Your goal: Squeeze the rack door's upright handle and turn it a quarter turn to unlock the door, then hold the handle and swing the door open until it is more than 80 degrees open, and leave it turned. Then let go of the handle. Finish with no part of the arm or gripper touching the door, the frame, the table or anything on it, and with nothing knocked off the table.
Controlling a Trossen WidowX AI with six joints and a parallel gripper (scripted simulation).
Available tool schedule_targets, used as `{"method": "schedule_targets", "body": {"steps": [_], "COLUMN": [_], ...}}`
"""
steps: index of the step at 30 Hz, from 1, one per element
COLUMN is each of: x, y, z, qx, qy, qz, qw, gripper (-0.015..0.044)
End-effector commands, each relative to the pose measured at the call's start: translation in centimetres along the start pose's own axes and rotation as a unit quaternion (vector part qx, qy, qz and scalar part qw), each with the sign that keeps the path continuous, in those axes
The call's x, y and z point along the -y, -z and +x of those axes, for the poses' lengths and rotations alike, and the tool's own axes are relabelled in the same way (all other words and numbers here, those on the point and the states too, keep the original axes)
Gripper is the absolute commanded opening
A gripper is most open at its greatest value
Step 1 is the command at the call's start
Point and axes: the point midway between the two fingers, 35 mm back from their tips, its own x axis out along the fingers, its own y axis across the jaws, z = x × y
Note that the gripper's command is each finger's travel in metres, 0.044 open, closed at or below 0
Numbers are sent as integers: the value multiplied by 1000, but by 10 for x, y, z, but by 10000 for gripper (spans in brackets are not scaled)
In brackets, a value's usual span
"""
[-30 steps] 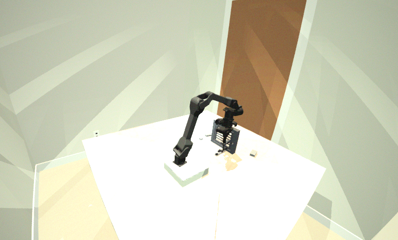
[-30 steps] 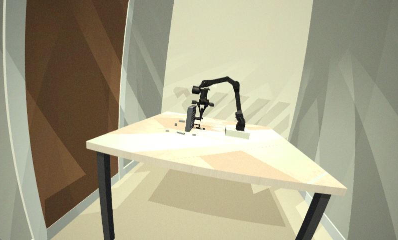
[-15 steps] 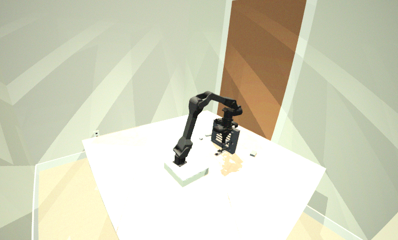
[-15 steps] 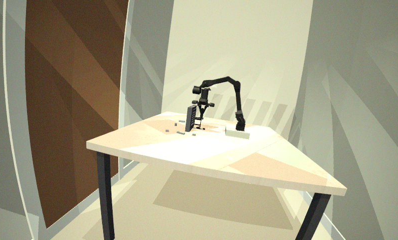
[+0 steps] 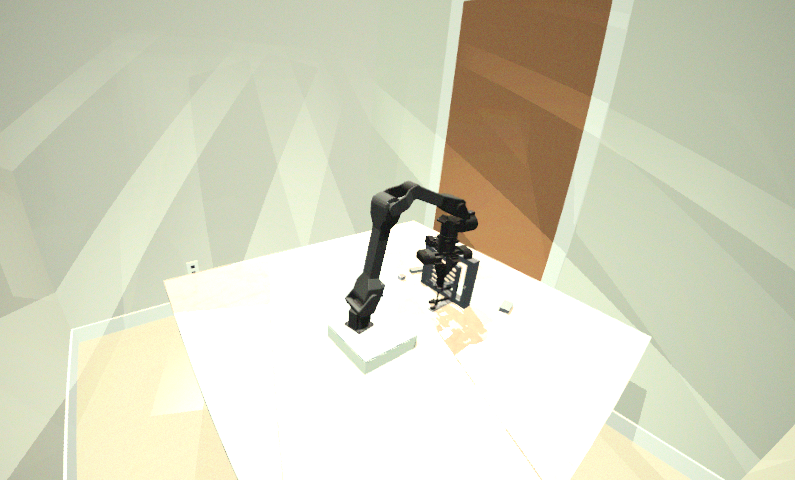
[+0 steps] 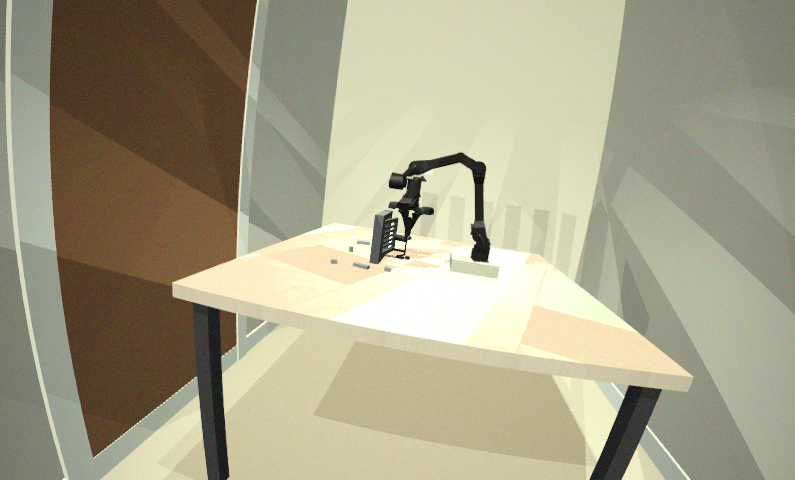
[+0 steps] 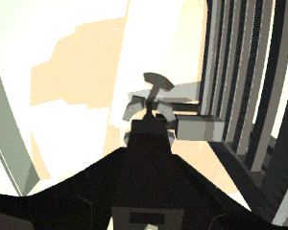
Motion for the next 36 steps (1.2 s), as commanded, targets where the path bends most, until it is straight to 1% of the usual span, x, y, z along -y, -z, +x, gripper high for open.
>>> {"method": "schedule_targets", "body": {"steps": [1, 17, 36], "x": [-7, -41, -74], "y": [-3, -16, -41], "z": [1, 2, 2], "qx": [3, 4, 4], "qy": [1, 0, -2], "qz": [44, 173, 303], "qw": [999, 985, 953], "gripper": [10, 10, 10]}}
